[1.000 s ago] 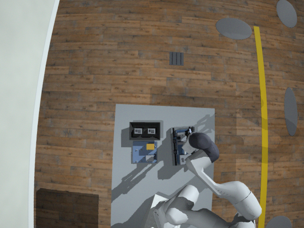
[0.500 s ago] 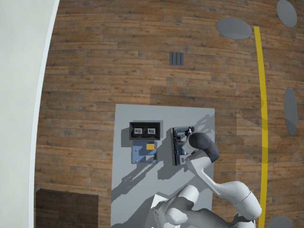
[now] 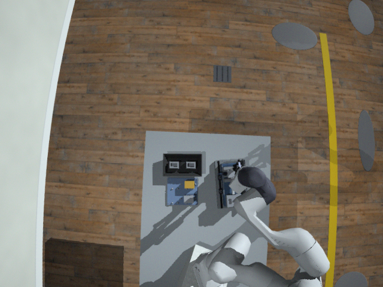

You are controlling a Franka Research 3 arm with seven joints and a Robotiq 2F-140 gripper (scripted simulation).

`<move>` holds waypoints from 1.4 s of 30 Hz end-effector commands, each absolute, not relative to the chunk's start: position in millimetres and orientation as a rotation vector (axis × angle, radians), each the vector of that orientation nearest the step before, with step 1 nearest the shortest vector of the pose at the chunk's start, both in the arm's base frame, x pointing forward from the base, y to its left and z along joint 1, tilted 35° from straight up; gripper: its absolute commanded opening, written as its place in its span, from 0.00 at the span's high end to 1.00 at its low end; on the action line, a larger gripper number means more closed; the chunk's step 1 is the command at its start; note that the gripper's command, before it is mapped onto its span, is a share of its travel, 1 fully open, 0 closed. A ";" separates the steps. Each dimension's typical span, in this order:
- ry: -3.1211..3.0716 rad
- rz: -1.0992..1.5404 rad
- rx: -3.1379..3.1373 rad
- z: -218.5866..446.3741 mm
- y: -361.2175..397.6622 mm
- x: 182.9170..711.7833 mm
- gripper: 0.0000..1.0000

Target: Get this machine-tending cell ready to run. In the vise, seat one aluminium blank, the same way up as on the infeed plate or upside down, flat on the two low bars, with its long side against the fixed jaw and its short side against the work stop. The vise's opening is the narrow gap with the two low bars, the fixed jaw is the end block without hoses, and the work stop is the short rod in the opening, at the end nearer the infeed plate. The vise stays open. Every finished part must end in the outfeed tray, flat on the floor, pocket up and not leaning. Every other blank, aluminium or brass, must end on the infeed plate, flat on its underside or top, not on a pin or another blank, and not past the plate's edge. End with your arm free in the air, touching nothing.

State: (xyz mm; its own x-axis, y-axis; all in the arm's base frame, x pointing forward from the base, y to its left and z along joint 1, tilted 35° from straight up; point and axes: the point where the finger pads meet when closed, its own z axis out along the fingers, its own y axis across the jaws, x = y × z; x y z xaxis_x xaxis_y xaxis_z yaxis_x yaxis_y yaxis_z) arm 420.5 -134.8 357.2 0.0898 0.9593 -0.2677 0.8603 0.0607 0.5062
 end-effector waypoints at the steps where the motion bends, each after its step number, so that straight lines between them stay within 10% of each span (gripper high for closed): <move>1: 1.784 0.236 1.816 357.4 -133.3 421.6 1.00; 37: 1.784 0.236 1.816 357.4 -133.3 421.6 1.00; 38: 1.784 0.236 1.816 357.4 -133.3 421.6 0.60; 42: 1.784 0.236 1.816 357.4 -133.3 421.6 0.60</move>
